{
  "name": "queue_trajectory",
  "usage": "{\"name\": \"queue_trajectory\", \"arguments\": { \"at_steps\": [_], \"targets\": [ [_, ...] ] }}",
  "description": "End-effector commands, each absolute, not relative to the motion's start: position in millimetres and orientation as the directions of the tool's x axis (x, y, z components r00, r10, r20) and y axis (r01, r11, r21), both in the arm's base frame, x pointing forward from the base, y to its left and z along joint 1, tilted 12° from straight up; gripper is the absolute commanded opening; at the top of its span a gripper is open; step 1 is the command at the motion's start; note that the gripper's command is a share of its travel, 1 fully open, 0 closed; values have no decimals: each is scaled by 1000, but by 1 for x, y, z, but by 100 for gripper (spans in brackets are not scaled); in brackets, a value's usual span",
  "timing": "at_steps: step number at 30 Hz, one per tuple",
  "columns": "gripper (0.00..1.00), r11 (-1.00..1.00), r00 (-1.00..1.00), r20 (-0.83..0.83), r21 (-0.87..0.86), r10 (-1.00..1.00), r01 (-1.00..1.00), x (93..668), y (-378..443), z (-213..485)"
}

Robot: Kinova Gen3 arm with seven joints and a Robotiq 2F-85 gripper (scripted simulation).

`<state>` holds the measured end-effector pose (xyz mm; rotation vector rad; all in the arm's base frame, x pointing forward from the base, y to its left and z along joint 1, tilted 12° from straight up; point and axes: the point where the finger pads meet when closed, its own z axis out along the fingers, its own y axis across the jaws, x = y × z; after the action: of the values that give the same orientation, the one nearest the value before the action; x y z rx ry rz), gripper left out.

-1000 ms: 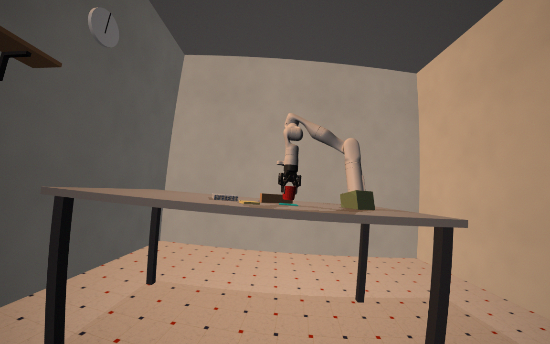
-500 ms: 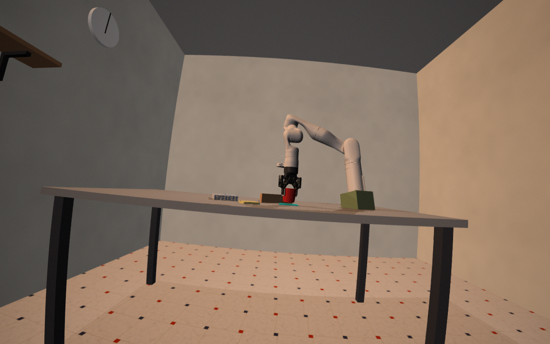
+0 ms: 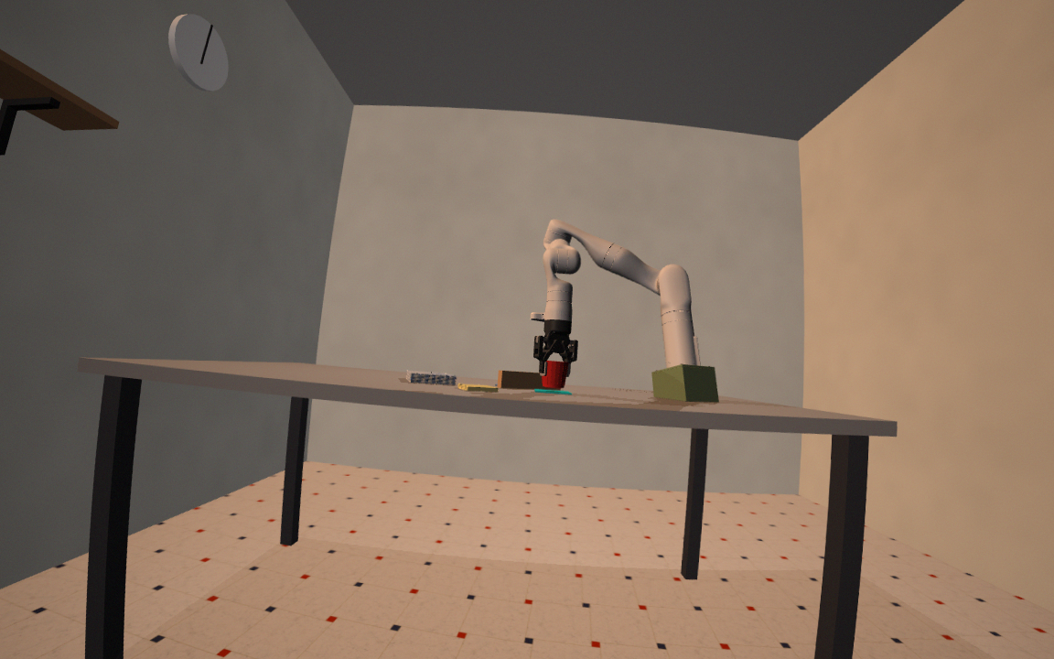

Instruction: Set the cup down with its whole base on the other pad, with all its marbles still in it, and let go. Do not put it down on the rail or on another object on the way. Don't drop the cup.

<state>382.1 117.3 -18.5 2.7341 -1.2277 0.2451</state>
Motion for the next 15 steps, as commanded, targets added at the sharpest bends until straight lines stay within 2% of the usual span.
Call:
{"name": "queue_trajectory", "arguments": {
  "at_steps": [1,15],
  "targets": [
    [83,-656,651,201,46,-732,-753,385,120,-20],
    [83,-656,651,201,46,-732,-753,387,118,-27]
  ]
}}
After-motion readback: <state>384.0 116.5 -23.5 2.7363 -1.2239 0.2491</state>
